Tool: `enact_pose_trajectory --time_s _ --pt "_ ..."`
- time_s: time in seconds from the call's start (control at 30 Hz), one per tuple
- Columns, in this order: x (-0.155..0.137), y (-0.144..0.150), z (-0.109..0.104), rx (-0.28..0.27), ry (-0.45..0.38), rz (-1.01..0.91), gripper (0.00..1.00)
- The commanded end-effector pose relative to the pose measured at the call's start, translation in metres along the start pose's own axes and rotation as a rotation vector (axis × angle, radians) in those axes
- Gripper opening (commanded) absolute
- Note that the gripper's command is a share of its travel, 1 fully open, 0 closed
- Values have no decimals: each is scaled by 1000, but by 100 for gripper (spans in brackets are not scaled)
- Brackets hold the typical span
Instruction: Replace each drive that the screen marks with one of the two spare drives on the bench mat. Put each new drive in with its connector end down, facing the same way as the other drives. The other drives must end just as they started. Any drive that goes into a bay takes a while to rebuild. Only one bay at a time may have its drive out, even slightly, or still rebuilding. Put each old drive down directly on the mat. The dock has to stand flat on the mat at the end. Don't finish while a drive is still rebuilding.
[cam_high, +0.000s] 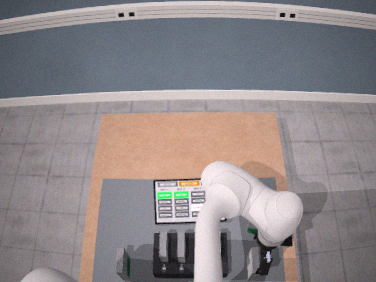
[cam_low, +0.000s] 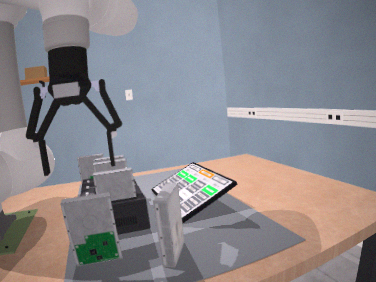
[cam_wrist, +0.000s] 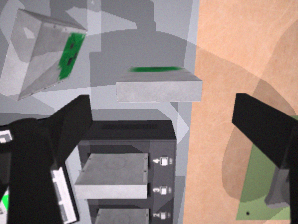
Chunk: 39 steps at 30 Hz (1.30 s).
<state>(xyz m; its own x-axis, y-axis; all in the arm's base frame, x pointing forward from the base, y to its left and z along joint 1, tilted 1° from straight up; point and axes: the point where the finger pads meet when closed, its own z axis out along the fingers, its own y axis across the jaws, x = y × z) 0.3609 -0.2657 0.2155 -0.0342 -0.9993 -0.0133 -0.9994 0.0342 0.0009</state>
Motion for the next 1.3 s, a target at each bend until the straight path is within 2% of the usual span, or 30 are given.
enact_pose_trajectory --time_s 0.0,0.2,0.23,1.27 --pt "0 0 -8 1 0 0 89" --pt "0 0 -11 1 0 0 89" --pt "0 0 -11 1 0 0 10" --pt "0 0 -11 1 0 0 10"
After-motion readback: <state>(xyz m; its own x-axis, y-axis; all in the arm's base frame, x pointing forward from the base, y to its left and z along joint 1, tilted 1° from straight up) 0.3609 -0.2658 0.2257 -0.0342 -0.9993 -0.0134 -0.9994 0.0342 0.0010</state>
